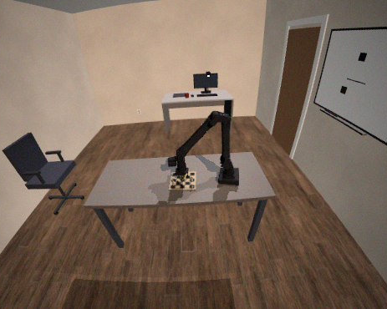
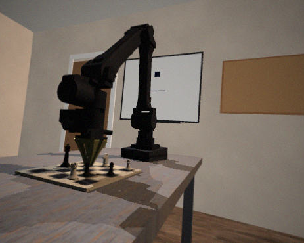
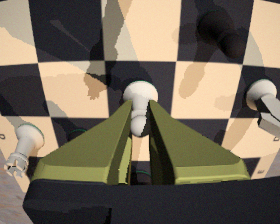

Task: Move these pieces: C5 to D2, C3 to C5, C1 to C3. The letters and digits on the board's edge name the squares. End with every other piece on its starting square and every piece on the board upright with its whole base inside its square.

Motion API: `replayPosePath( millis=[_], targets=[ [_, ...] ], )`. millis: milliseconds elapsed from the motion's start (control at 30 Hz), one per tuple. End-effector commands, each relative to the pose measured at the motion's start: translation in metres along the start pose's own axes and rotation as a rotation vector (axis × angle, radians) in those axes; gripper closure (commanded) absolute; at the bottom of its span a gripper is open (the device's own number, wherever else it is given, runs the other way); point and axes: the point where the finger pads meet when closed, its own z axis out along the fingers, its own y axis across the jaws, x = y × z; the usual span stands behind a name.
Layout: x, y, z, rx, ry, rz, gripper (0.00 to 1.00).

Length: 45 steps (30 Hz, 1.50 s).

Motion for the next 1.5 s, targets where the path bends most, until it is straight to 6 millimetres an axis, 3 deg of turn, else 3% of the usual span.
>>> replayPosePath(
  millis=[0, 1467],
  targets=[
    [0.003, 0.0115, -0.0052, -0.022, 0.001, -0.023, 1.0],
    [0.0023, 0.0058, 0.0035, -0.011, 0.0, -0.022, 1.0]
  ],
)
